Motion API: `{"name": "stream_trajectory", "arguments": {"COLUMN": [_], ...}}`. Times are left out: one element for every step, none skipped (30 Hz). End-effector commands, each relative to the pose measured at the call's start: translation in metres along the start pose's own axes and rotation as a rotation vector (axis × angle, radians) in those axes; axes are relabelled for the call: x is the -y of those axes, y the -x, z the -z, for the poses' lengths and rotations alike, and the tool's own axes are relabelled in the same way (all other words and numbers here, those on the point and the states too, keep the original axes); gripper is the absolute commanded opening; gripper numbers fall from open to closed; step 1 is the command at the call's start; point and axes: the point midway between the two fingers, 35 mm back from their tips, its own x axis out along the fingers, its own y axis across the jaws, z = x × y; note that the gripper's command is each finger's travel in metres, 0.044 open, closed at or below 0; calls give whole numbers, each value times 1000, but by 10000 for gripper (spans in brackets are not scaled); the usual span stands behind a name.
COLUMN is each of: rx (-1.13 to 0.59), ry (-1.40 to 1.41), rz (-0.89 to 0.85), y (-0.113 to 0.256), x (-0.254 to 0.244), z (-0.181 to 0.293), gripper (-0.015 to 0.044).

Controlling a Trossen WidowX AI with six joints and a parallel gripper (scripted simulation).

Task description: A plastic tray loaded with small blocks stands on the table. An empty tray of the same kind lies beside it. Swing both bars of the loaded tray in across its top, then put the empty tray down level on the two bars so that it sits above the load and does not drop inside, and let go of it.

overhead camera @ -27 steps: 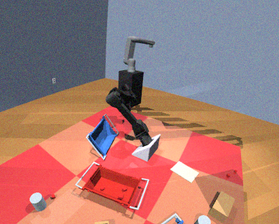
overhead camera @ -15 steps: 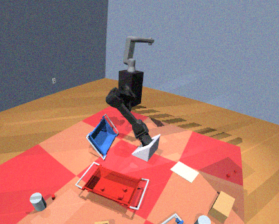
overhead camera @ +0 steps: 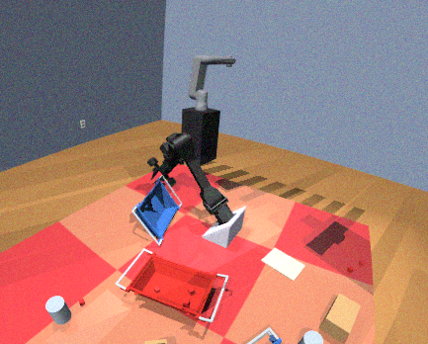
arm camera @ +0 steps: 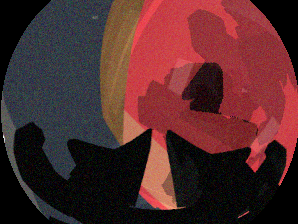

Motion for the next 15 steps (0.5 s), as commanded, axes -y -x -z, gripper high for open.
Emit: {"name": "stream_trajectory", "arguments": {"rx": [-60, -80, -101, -122, -143, -164, -185, -206, -227, -248, -283, -317, -328, -339, -349], "ry": [-59, -77, -92, -104, -113, -119, -124, -129, -133, -136, -138, -144, -170, -196, -220], "rz": [8, 12, 17, 24, 33, 43, 53, 63, 74, 85, 75, 68, 93, 117, 143], "y": [-28, -37, -45, -53, -61, -68, -76, -82, -89, -94, -92, -90, -94, -98, -102], "x": [-15, -19, -23, -26, -28, -30, -32, -34, -36, -38, -44, -49, -47, -45, -43], "z": [30, 41, 52, 64, 76, 88, 101, 114, 128, 142, 159, 176, 185, 194, 203], "gripper": [82, 82, 82, 82, 82, 82, 82, 82, 82, 82, 82, 82, 82, 82, 82]}}
